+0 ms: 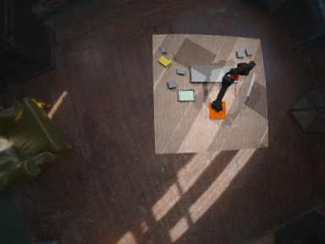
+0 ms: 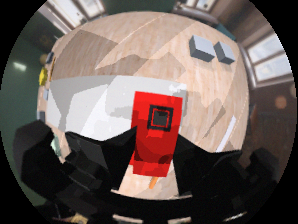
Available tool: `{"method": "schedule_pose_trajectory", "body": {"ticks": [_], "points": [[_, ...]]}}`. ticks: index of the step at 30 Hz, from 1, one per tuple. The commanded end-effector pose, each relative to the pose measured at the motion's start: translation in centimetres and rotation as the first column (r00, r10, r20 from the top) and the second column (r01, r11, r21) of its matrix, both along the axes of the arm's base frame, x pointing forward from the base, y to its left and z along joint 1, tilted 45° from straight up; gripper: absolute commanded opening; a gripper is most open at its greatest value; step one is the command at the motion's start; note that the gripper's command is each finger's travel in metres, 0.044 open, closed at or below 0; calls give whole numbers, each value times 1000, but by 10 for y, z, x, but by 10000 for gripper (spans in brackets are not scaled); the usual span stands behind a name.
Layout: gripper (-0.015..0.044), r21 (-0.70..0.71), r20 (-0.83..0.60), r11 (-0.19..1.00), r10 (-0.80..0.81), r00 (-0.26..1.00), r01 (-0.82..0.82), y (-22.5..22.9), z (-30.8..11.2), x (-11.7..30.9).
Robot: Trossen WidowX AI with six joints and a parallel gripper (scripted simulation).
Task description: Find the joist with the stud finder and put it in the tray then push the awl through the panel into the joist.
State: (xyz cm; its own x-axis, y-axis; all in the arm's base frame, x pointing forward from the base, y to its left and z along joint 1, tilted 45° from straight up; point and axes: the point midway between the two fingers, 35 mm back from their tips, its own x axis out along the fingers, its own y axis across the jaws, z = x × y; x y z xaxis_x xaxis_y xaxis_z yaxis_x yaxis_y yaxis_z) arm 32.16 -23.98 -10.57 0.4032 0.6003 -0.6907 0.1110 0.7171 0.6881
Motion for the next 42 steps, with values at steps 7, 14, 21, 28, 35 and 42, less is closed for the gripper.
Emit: {"method": "schedule_pose_trajectory", "body": {"ticks": [7, 14, 21, 28, 35, 42], "points": [[0, 2, 3, 1000, -8, 1000, 8, 8, -9, 2], [0, 3, 3, 1000, -8, 1000, 8, 14, -15, 4], [0, 4, 3, 1000, -8, 1000, 8, 26, -4, 6], [0, 6, 3, 1000, -8, 1000, 8, 44, 13, 9], [0, 8, 3, 1000, -8, 1000, 8, 62, 30, 12], [0, 9, 3, 1000, -8, 1000, 8, 80, 47, 15]]}}
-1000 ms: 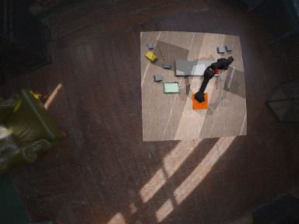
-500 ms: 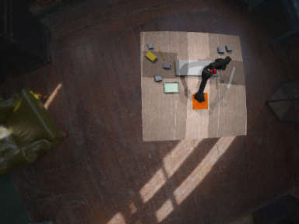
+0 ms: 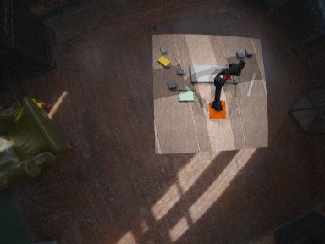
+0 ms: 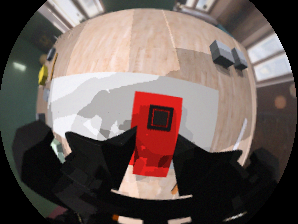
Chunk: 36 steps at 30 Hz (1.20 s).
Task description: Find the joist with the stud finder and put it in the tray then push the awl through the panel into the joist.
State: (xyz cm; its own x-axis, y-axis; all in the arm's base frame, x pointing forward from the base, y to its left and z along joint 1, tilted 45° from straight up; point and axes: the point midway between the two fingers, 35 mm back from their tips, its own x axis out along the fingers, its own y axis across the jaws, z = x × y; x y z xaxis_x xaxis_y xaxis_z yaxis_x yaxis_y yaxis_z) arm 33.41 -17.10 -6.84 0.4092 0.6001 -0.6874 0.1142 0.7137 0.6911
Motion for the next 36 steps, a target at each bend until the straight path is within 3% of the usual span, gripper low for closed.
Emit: {"method": "schedule_pose_trajectory", "body": {"ticks": [1, 36], "points": [[0, 6, 0, 1000, -1, 1000, 1, 13, 12, 3], [0, 13, 0, 1000, -1, 1000, 1, 102, 98, 18]]}}
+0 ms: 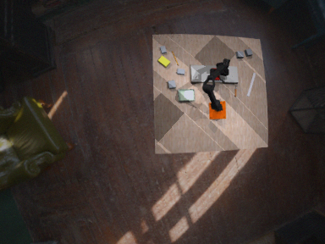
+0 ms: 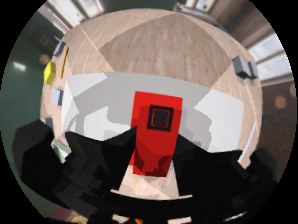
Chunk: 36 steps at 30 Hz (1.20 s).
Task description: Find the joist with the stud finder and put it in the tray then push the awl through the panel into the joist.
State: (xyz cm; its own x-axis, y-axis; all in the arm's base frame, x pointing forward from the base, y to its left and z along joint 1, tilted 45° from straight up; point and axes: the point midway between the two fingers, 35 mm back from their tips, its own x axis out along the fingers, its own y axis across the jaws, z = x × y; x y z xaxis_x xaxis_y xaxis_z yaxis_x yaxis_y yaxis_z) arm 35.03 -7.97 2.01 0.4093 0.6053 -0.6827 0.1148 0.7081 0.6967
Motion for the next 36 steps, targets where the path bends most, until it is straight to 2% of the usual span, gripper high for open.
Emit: {"method": "schedule_pose_trajectory", "body": {"ticks": [1, 36], "points": [[0, 5, 0, 1000, -1, 1000, 1, 13, 12, 2], [0, 11, 1, 1000, 0, 1000, 0, 101, 100, 17]]}}
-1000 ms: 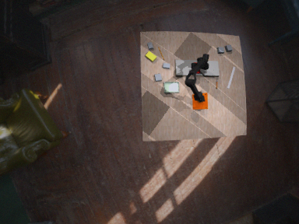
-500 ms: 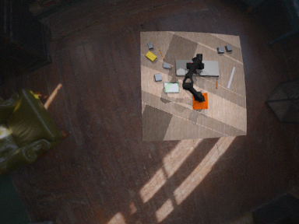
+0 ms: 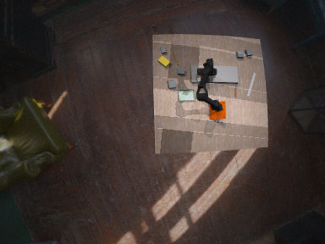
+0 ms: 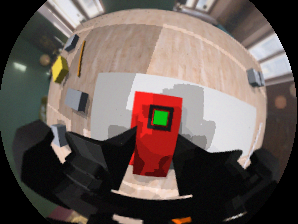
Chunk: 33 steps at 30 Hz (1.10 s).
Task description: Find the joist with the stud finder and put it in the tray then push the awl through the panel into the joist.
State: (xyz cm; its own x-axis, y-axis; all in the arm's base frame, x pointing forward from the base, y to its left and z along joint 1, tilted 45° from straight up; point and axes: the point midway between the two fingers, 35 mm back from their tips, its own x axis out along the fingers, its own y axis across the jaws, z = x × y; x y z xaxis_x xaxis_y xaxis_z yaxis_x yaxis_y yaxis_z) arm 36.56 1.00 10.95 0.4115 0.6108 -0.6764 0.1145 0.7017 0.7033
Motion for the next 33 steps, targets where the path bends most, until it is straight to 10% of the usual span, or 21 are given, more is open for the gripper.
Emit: {"method": "schedule_pose_trajectory", "body": {"ticks": [1, 33], "points": [[0, 2, -1, 1000, 1, 1000, -1, 13, 13, 2], [0, 3, 0, 1000, 1, 1000, -1, 38, 38, 6]]}}
